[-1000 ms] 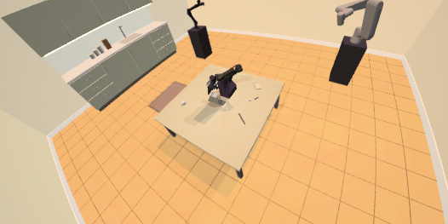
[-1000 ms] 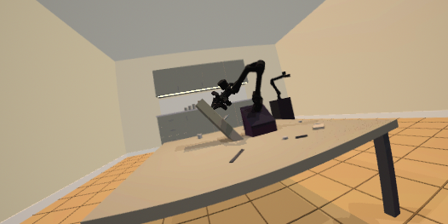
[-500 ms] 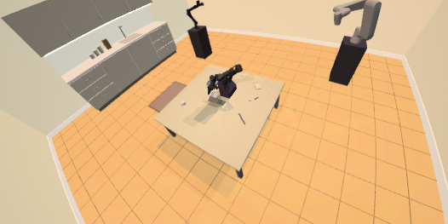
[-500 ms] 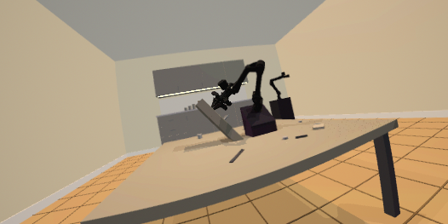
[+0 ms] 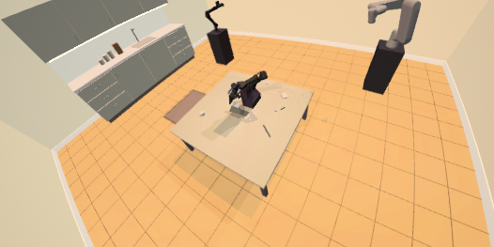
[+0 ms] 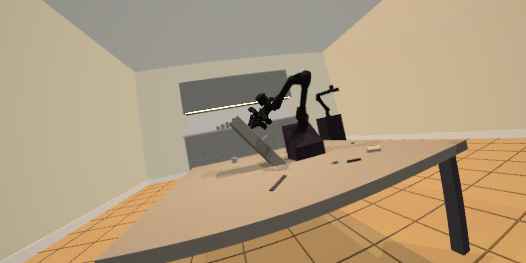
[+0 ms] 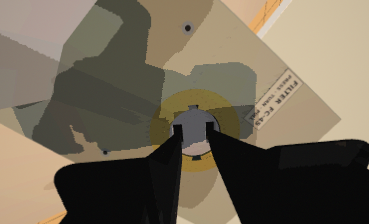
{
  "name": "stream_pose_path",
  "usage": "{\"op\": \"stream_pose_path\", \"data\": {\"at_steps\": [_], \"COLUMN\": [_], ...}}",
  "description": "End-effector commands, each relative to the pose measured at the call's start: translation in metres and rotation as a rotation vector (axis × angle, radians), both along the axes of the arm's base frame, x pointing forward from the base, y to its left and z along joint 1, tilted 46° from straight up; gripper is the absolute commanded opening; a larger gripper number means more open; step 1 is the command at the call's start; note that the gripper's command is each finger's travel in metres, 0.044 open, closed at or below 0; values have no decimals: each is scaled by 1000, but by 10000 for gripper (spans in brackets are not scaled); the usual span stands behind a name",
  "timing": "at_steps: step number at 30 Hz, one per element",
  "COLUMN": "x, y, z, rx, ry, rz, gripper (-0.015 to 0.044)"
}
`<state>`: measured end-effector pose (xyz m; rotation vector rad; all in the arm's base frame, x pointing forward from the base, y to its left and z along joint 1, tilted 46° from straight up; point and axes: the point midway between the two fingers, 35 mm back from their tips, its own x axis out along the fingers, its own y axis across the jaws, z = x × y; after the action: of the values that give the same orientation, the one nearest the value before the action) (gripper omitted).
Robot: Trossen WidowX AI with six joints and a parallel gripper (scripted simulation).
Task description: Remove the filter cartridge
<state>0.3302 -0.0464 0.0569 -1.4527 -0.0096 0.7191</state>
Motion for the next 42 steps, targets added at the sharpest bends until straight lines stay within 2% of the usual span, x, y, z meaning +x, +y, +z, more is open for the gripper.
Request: {"op": "stream_pose_path", "data": {"at_steps": [1, 42], "x": [2, 2], "y": [-1, 2], "z": [2, -2], "rx": [-1, -1], "ry": [-1, -1], "rz": [-3, -3], "gripper": [115, 115]}}
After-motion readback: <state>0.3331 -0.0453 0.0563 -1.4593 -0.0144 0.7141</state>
